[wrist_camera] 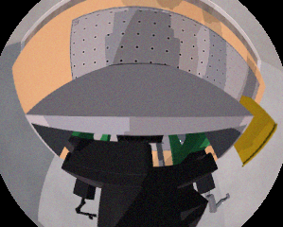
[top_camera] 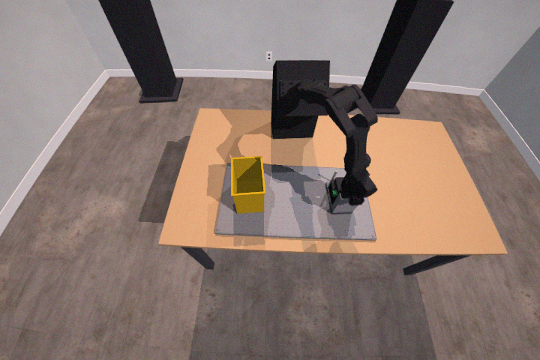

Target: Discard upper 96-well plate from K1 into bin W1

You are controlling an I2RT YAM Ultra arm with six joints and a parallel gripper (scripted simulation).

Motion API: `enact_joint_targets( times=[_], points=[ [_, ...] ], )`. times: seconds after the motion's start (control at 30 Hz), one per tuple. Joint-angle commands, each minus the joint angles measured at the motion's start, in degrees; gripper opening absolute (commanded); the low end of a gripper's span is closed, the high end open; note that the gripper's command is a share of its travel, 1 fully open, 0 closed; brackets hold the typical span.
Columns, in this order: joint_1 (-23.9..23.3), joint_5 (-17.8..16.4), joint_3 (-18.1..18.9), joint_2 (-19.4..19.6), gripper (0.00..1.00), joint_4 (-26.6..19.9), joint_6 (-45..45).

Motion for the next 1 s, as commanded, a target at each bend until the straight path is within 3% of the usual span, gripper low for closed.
enact_joint_targets(
  times=[0.0,0.97],
  points=[
    [1.3,1.1,-1.7,-2.7,0.00,-1.3,0.6],
    [3.9,3.1,-4.0,-10.7,0.00,-7.6,2.5]
  ],
)
